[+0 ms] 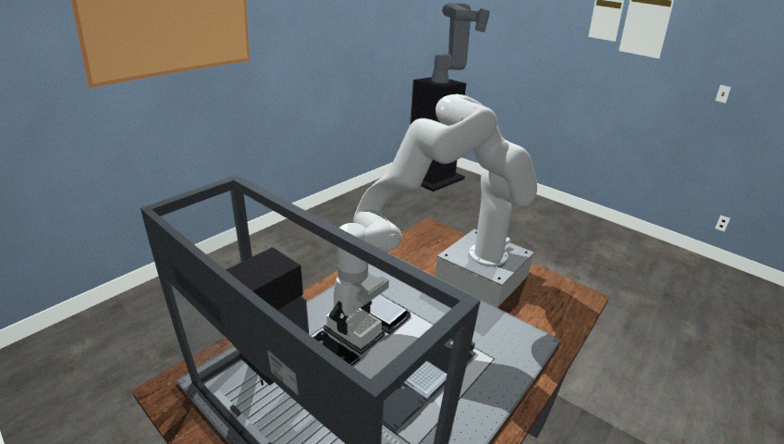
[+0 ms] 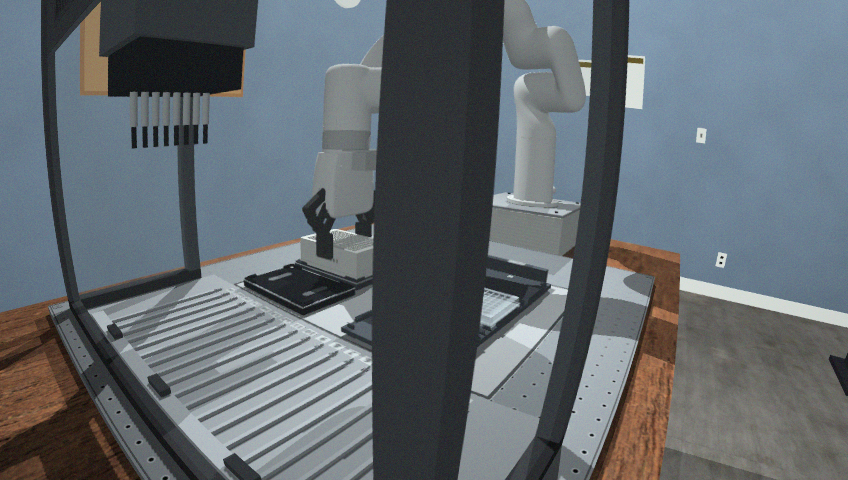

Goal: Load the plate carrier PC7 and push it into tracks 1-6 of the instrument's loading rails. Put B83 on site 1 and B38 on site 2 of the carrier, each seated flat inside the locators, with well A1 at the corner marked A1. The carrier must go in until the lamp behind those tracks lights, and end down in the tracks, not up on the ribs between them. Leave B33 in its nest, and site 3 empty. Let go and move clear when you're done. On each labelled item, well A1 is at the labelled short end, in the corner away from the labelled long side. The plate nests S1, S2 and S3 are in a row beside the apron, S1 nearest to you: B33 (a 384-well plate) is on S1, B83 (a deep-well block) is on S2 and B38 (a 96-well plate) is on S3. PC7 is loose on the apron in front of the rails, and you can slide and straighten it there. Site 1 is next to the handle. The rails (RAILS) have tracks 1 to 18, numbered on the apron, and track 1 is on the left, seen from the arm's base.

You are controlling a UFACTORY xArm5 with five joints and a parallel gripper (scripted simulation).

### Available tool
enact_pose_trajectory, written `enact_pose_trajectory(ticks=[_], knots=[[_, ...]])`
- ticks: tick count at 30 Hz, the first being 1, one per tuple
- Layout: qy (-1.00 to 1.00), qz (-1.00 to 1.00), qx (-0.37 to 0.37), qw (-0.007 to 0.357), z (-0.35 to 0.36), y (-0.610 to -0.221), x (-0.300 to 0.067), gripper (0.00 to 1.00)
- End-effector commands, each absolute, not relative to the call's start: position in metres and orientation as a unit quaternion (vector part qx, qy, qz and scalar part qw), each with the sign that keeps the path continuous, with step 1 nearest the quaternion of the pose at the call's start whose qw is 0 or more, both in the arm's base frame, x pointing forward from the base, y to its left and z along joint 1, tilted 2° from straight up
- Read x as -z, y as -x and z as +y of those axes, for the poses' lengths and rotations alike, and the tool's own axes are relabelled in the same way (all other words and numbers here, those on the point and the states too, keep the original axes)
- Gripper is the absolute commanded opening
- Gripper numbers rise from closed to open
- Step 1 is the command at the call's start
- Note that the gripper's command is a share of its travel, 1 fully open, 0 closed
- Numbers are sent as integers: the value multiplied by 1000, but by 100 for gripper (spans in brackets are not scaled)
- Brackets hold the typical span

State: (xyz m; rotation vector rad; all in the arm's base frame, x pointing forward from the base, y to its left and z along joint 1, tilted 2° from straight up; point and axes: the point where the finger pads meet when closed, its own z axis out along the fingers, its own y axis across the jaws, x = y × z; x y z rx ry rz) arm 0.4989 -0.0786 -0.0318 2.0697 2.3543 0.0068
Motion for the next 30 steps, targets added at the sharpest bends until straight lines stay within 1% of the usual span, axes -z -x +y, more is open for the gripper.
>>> enact_pose_trajectory(ticks=[1,30], knots=[[-660,751,8,12,-79,-500,30,0],[-660,751,8,12,-79,-500,18,0]])
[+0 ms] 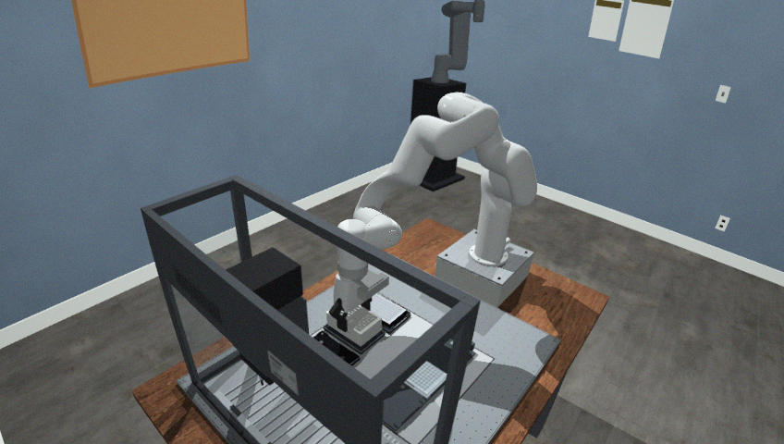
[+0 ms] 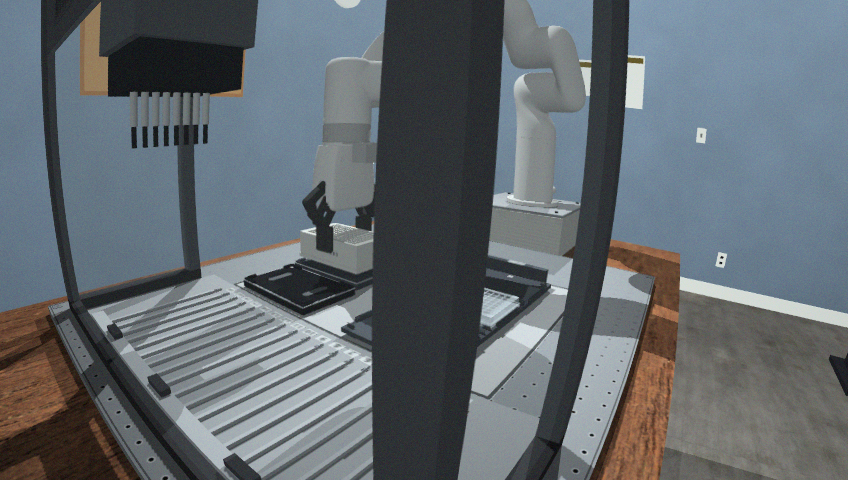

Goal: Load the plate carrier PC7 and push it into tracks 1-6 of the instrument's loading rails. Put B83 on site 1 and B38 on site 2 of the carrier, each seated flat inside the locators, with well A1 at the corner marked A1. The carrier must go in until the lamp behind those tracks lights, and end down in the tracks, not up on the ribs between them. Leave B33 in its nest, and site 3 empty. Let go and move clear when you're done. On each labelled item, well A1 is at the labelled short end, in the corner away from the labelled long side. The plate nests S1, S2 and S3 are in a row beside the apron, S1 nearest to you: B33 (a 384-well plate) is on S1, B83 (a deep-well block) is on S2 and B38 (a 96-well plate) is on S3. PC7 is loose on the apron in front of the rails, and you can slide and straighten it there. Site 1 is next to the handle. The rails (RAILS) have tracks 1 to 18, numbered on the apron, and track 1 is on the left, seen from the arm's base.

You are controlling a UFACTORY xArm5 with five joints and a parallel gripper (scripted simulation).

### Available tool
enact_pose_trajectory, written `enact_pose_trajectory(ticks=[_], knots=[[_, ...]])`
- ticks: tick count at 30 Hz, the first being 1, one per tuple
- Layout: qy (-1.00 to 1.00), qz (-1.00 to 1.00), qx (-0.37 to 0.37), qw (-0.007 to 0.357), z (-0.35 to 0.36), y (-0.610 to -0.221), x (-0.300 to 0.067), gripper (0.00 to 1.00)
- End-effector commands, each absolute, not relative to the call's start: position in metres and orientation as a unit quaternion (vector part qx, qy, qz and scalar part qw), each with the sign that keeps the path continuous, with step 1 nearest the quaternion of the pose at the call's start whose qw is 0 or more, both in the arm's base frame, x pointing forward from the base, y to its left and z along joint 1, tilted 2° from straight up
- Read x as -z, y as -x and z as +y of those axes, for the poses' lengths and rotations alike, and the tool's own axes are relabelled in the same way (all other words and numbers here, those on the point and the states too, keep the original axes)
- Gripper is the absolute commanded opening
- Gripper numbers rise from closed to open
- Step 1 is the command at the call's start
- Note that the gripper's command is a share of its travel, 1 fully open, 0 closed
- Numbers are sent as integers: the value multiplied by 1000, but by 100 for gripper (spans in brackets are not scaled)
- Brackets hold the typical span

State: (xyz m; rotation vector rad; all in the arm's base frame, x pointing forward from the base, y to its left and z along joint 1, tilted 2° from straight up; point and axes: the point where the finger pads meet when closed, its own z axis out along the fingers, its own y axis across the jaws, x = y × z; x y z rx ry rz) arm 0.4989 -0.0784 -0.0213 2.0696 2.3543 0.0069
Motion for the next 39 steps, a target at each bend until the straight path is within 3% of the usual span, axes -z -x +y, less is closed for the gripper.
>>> enact_pose_trajectory(ticks=[1,39], knots=[[-660,751,8,12,-78,-500,17,0],[-660,751,8,12,-78,-500,-15,0]])
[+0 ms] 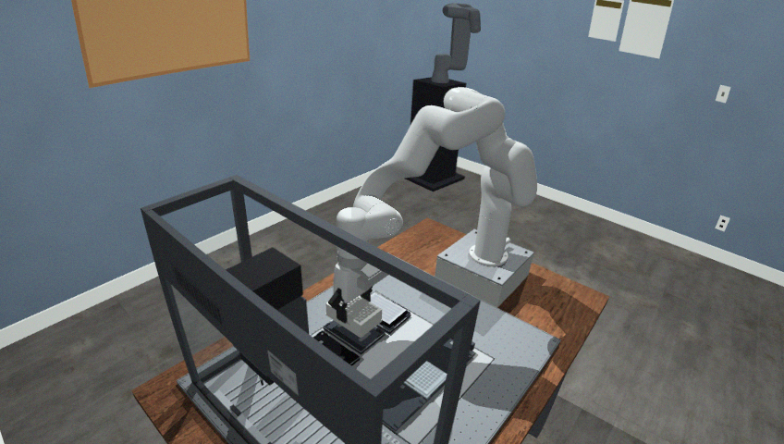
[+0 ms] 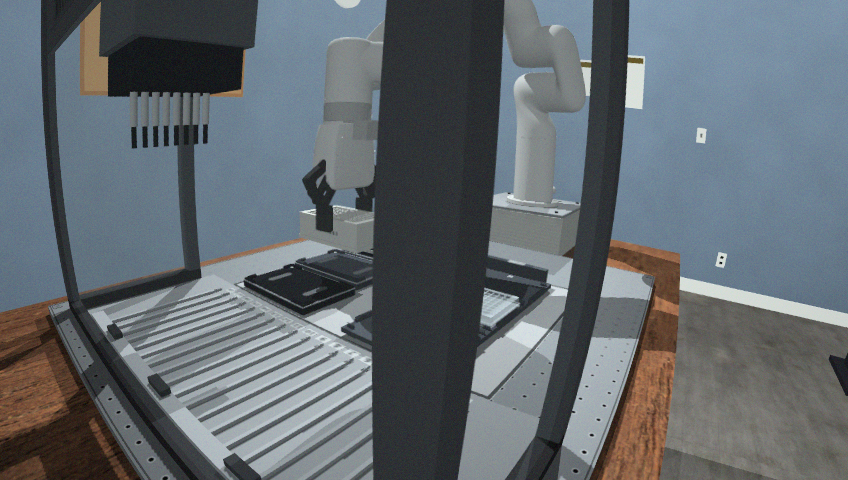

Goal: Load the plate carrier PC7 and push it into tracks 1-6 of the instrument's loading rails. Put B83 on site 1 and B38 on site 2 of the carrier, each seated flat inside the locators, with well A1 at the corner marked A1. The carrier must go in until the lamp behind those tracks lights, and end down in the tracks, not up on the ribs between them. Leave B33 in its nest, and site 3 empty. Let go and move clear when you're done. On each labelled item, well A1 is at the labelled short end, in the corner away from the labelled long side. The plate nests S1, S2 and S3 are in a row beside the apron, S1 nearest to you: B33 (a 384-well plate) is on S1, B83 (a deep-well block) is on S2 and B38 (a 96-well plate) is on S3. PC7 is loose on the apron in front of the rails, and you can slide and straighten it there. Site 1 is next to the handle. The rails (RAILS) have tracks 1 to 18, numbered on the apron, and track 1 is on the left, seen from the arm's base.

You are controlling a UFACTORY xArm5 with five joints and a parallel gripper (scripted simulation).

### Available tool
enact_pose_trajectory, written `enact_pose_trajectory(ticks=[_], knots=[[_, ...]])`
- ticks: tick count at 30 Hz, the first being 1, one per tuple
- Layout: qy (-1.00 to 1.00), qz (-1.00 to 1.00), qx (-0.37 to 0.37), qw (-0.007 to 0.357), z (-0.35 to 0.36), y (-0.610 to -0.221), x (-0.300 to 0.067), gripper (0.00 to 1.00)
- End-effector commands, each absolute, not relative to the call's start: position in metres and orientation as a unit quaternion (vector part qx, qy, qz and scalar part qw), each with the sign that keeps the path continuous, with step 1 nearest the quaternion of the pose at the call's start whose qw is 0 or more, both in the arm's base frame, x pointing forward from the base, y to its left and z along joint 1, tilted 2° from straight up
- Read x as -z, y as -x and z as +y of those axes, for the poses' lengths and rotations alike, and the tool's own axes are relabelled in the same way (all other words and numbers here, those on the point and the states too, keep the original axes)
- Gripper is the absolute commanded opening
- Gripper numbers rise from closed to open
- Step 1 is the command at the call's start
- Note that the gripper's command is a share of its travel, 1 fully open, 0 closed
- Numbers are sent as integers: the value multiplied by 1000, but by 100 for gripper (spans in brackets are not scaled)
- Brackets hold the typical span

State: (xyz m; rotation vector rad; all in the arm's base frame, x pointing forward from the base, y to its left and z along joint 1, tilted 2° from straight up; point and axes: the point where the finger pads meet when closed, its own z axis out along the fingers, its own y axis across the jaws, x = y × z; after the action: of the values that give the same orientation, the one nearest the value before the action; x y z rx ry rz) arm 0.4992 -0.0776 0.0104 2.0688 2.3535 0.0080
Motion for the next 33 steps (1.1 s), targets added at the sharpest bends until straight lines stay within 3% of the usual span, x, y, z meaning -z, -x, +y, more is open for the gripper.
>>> enact_pose_trajectory(ticks=[1,33], knots=[[-660,751,8,12,-78,-500,-16,0],[-660,751,8,12,-76,-500,-63,0]])
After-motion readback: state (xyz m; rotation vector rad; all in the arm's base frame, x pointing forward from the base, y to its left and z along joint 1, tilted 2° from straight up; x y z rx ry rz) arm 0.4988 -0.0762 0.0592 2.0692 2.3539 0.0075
